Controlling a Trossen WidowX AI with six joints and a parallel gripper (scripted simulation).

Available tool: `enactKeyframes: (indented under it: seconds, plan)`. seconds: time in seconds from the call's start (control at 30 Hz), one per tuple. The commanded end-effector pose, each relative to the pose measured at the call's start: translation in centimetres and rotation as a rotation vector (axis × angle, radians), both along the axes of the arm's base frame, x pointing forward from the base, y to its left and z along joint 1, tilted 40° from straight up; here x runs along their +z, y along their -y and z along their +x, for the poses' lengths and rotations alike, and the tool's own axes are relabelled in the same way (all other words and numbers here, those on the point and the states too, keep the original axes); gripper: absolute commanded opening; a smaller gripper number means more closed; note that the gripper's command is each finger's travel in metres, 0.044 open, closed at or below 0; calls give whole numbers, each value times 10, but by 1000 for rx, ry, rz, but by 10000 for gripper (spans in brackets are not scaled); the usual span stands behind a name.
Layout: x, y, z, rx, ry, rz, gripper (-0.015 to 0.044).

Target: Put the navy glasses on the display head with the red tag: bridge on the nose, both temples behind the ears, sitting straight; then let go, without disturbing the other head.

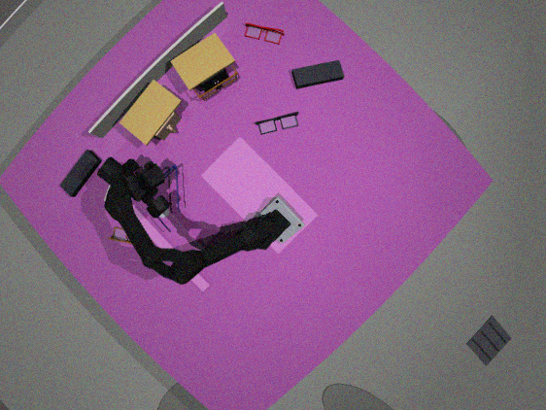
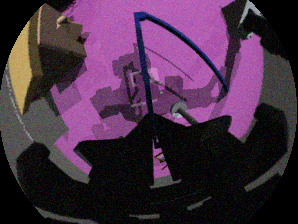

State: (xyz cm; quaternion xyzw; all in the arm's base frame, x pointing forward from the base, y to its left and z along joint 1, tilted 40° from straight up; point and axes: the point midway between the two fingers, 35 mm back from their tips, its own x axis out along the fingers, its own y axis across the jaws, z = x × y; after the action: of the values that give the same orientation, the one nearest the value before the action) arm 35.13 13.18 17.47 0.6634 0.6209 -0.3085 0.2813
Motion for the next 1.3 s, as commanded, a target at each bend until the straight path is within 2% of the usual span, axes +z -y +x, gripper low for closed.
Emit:
enactKeyframes:
  seconds: [0.0,0.33,0.8,0.97,1.27]
  plan:
    - [1,-1,0,-1,-1,0,0]
    - [8,-5,1,-1,0,0,0]
    - [51,28,-1,-1,-1,-2,0]
    - [53,29,-2,9,7,-3,0]
    - [66,14,-25,247,208,-18,0]
